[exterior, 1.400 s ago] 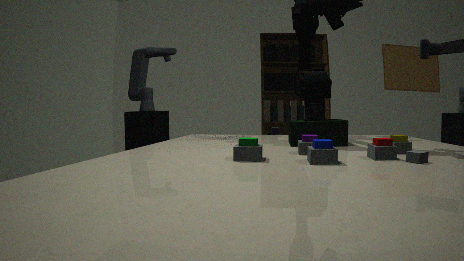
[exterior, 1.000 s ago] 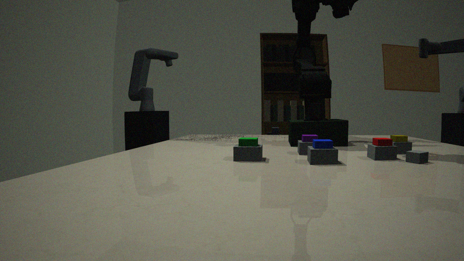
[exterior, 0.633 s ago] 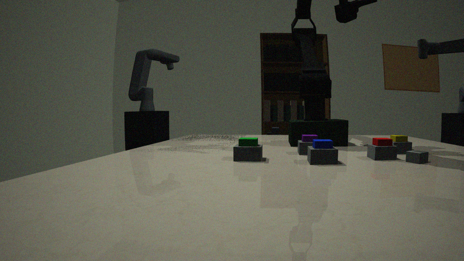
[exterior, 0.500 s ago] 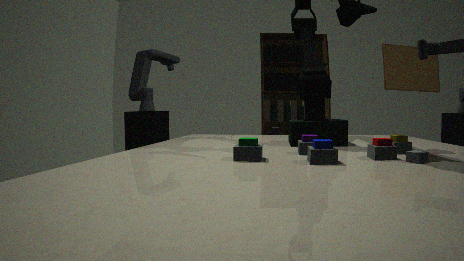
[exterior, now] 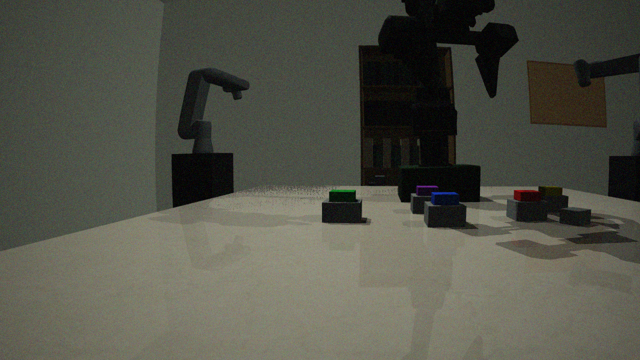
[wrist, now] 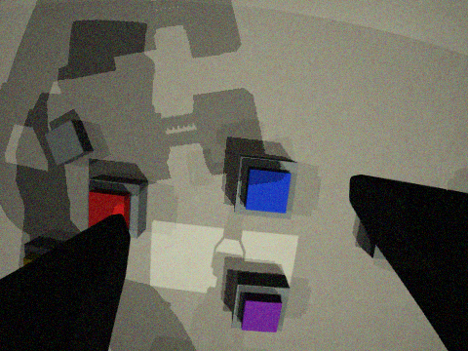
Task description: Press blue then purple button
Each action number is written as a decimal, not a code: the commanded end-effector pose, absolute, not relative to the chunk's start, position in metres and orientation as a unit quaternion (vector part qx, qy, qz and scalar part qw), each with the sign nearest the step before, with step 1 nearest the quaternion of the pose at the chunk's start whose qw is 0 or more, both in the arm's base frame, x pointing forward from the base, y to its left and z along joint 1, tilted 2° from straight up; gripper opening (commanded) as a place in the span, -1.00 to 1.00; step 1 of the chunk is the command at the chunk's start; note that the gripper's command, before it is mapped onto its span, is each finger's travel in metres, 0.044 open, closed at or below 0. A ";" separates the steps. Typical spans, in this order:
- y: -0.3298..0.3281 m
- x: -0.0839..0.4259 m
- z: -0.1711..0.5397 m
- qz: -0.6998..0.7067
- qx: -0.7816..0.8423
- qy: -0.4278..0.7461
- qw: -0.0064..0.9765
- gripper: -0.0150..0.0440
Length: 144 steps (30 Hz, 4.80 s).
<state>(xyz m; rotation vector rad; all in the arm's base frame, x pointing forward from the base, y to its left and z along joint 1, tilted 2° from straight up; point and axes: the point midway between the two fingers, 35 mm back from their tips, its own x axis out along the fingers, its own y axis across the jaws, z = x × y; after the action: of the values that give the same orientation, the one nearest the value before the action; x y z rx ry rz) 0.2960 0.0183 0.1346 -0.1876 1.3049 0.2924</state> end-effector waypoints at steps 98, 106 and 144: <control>-0.018 0.221 0.107 0.009 -0.035 0.697 0.716 -0.42; -0.022 0.179 0.100 0.009 -0.035 0.698 0.715 -0.42; -0.025 0.181 0.005 0.009 -0.035 0.698 0.715 -0.42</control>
<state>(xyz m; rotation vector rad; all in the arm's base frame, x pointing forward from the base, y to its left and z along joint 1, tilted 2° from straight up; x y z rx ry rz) 0.1821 -0.0252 0.0075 -0.0743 1.5392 0.0182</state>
